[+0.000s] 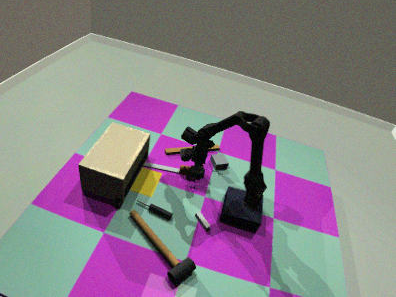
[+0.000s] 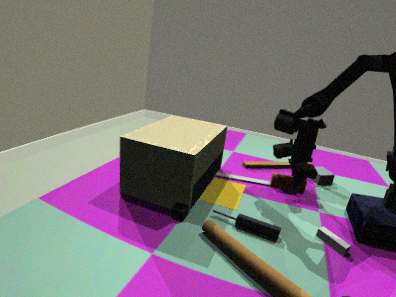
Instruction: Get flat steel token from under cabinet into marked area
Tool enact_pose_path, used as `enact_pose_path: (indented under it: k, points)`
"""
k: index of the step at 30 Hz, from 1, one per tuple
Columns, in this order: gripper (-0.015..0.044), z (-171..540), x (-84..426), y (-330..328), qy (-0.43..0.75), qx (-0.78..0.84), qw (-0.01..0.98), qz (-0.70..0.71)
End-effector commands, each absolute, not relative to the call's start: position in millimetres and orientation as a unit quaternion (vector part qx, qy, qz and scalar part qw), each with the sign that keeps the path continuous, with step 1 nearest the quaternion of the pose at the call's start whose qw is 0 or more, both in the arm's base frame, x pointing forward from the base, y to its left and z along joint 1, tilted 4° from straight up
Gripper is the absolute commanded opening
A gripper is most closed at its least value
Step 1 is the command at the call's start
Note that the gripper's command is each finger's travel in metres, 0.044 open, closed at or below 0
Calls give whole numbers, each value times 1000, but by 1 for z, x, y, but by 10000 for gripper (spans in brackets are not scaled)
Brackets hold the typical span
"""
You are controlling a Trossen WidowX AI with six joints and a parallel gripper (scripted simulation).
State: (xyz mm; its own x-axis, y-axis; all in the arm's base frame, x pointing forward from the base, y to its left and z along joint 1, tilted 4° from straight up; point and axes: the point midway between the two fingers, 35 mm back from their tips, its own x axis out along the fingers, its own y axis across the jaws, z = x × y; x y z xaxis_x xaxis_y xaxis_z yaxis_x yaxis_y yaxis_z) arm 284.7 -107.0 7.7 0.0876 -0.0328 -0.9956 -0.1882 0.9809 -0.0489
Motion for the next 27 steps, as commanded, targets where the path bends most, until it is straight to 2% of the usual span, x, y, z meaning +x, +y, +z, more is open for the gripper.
enact_pose_path:
  k: [1,27]
  points:
    - [0,9,292,-106,673,-81,733,51]
    - [0,12,323,-101,672,-81,734,51]
